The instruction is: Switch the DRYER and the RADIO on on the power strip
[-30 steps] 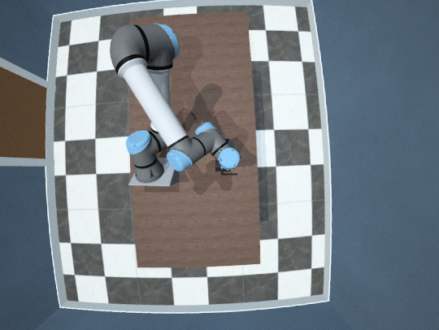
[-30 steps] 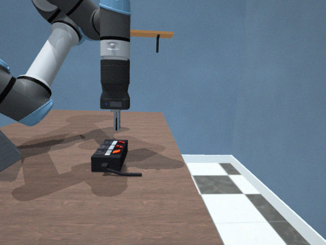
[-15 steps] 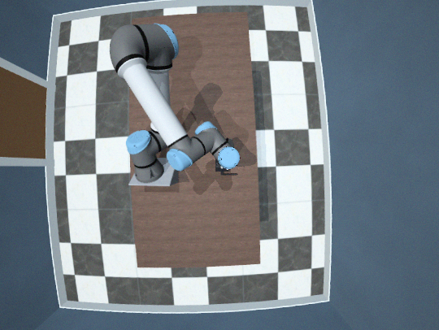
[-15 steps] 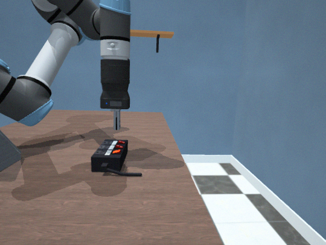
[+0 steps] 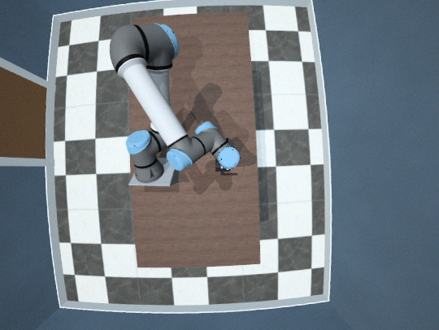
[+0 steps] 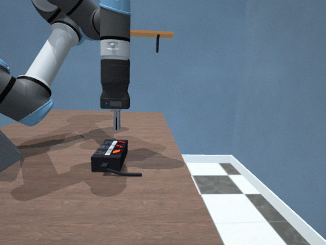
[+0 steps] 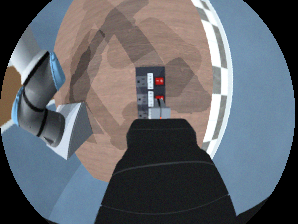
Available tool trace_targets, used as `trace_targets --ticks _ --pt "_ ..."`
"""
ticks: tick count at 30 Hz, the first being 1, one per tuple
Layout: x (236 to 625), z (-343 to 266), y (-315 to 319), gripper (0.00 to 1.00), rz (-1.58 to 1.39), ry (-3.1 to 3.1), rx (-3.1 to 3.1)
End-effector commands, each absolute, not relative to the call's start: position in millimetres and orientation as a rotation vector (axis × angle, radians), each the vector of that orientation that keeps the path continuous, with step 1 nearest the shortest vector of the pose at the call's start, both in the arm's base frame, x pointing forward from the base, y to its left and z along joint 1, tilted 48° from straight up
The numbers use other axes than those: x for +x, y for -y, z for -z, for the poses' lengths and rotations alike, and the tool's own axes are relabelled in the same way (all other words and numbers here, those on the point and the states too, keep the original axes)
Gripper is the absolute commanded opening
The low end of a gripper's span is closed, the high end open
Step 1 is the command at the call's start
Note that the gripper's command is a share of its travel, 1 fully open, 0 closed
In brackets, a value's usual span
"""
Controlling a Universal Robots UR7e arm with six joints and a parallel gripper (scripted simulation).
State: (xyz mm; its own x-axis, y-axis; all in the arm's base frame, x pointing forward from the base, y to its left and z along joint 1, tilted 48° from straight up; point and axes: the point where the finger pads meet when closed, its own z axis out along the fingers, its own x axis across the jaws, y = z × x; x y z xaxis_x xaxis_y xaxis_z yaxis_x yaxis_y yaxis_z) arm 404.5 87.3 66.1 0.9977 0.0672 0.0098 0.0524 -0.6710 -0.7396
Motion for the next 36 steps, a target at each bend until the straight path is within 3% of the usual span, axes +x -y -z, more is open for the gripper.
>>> trace_targets --ticks 1,36 --pt "405 -66 -87 0.0 -0.022 0.082 -2.308" --pt "404 -47 -108 0.0 -0.022 0.082 -2.308"
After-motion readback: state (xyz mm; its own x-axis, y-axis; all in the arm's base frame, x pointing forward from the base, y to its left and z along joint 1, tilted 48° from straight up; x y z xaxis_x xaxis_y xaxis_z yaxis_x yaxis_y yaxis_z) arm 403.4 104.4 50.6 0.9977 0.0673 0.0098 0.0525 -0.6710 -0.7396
